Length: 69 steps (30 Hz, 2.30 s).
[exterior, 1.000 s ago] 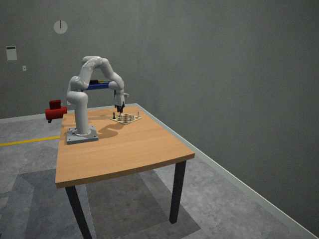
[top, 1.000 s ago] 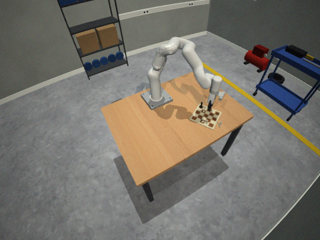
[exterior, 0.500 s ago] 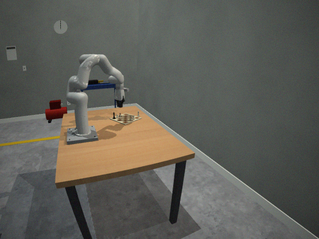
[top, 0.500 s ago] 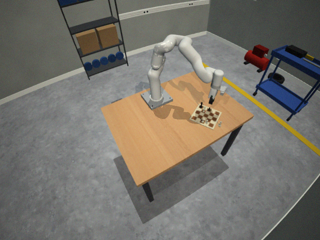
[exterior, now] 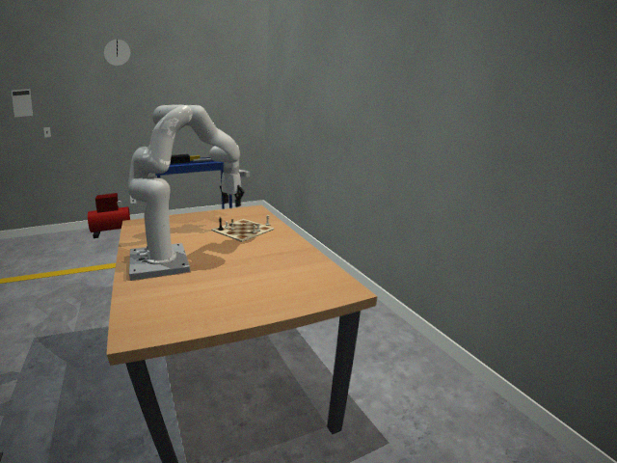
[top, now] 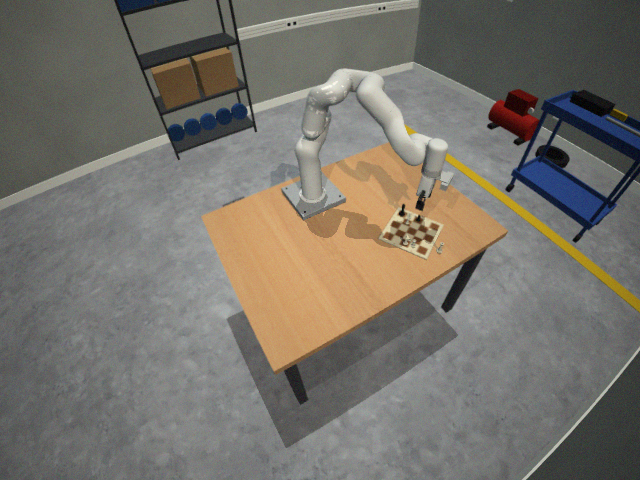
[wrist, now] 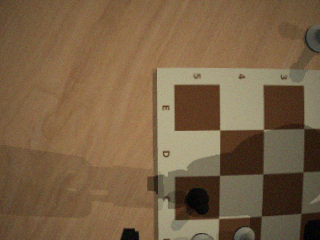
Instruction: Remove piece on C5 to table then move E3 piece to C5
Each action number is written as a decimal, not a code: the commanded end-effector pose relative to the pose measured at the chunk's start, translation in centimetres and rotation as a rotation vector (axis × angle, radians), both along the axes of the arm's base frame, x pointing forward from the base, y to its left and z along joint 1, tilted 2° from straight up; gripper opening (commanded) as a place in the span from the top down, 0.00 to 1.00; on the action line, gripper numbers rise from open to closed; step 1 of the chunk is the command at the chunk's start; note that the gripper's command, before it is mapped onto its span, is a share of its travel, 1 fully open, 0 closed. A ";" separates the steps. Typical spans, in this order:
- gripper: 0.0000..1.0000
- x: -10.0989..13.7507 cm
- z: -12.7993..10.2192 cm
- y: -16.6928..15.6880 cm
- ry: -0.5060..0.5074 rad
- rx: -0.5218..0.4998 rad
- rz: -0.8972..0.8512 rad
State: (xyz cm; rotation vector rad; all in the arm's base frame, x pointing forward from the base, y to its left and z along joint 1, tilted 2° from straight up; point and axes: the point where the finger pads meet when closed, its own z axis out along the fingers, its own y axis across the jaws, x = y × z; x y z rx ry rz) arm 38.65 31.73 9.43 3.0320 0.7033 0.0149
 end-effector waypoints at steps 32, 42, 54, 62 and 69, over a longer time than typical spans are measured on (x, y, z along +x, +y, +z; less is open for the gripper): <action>0.00 0.0 7.4 0.3 -0.004 0.003 0.000; 0.00 0.0 7.8 0.3 -0.004 0.003 0.000; 0.00 0.0 7.8 0.3 -0.004 0.003 0.000; 0.00 0.0 7.8 0.3 -0.004 0.003 0.000; 0.00 0.0 7.8 0.3 -0.004 0.003 0.000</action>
